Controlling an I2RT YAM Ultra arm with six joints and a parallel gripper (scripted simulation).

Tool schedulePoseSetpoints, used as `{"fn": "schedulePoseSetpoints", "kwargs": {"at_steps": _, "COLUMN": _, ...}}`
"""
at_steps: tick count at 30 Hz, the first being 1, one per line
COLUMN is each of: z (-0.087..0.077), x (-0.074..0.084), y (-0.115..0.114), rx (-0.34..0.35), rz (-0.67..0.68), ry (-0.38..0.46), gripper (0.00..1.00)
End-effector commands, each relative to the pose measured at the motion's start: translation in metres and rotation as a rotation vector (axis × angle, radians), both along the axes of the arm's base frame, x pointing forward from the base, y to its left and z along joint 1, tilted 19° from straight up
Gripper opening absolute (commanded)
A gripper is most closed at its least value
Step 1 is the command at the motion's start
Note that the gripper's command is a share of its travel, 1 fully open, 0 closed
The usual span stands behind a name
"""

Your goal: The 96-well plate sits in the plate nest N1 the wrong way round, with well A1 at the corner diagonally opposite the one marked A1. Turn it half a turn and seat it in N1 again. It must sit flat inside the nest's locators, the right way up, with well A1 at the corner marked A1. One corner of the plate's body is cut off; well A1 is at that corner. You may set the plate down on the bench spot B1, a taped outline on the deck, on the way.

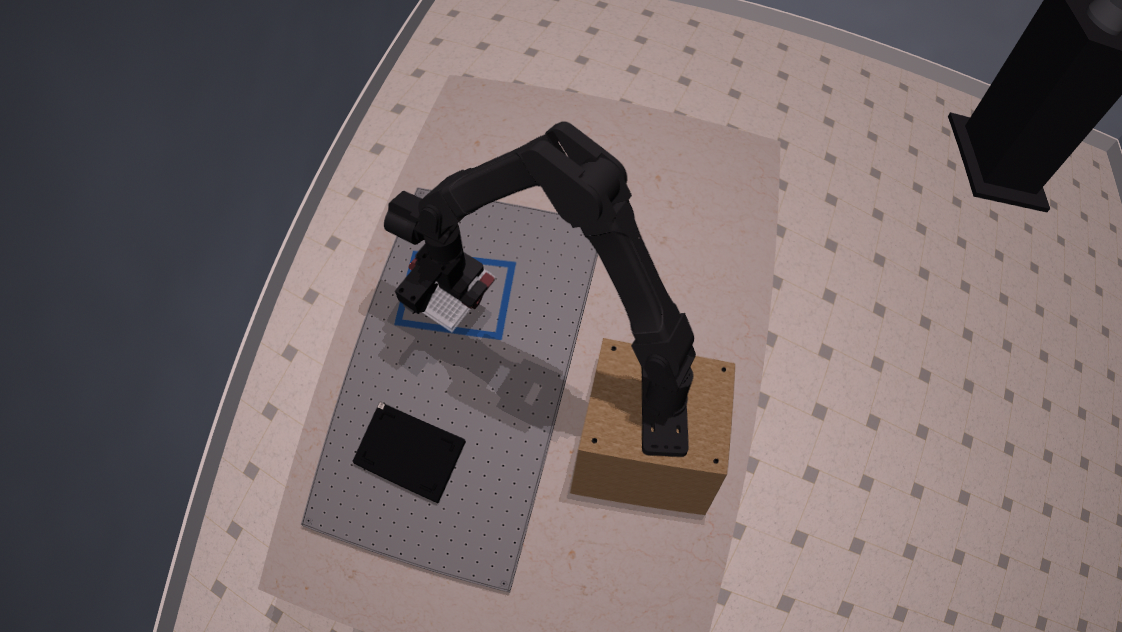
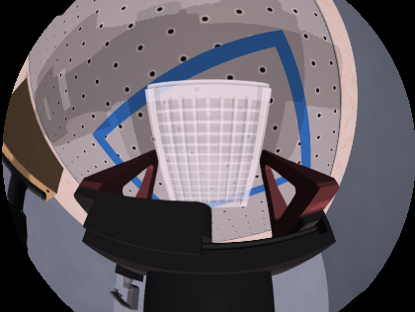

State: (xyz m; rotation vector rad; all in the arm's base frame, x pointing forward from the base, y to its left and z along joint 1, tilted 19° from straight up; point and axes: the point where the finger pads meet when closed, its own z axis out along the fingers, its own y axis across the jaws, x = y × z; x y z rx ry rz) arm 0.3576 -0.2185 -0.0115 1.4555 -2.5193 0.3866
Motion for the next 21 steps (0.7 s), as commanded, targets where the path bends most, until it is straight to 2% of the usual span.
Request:
{"fn": "schedulePoseSetpoints", "kwargs": {"at_steps": 1, "z": 0.004, "x": 0.003, "y": 0.001, "rx": 0.0, "rz": 0.009, "ry": -0.012, "gripper": 1.0}}
{"fn": "schedulePoseSetpoints", "kwargs": {"at_steps": 20, "z": 0.004, "x": 0.003, "y": 0.001, "rx": 0.0, "rz": 0.009, "ry": -0.012, "gripper": 1.0}}
{"fn": "schedulePoseSetpoints", "kwargs": {"at_steps": 21, "z": 0.016, "x": 0.008, "y": 0.006, "rx": 0.0, "rz": 0.024, "ry": -0.027, "gripper": 1.0}}
